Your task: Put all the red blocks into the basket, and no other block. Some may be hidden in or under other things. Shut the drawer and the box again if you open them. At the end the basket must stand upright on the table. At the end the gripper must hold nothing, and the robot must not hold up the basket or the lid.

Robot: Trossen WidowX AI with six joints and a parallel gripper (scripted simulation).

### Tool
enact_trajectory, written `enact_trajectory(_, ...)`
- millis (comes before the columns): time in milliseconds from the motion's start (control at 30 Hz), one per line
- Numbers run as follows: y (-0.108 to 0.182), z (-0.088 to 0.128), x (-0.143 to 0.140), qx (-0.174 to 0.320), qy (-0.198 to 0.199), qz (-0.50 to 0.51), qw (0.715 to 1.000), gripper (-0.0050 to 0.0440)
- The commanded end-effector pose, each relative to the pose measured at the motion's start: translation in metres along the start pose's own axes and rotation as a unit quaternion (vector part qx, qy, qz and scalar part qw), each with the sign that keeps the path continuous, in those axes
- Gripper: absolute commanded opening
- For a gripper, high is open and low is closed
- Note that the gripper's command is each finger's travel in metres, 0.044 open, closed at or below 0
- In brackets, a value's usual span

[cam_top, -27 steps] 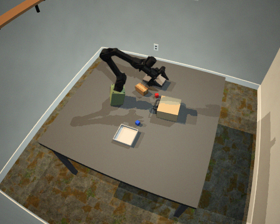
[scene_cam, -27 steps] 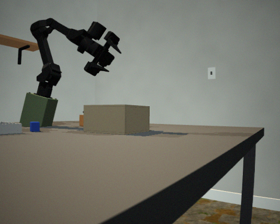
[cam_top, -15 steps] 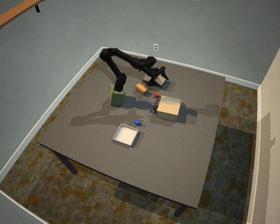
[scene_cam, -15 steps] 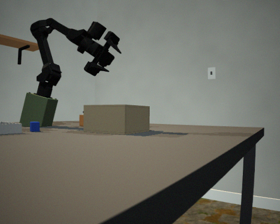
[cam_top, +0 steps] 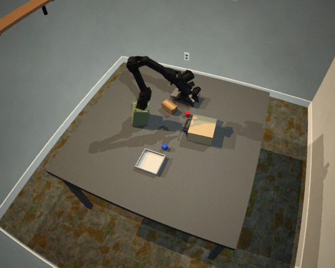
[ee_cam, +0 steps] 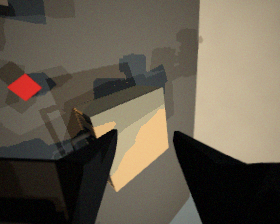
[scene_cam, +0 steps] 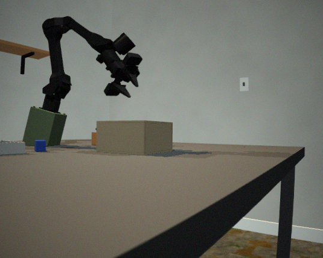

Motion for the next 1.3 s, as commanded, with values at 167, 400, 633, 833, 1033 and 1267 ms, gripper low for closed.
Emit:
enact_trajectory(167, -0.019, -0.014, 0.028, 0.058, -0.145, -0.198, 0.968, 0.0233)
enact_trajectory(400, -0.031, -0.016, 0.058, 0.159, -0.225, -0.335, 0.901, 0.0233)
enact_trajectory(633, -0.032, -0.019, 0.053, 0.223, -0.26, -0.405, 0.847, 0.0233)
enact_trajectory(833, -0.027, -0.04, 0.07, 0.223, -0.26, -0.405, 0.847, 0.0233)
enact_trajectory(1033, -0.021, -0.07, 0.095, 0.223, -0.26, -0.405, 0.847, 0.0233)
enact_trajectory(1267, -0.015, -0.097, 0.117, 0.223, -0.26, -0.405, 0.847, 0.0233)
Point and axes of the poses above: the point midway between the two fingers, 35 mm back from their tips, its own z axis back along the fingers, its own x axis across the jaws, y = z × x, the point moved 4 cm from there along z, back along the fingers, and after that the axes turned 7 degrees about -z, right-handed, at the moved point
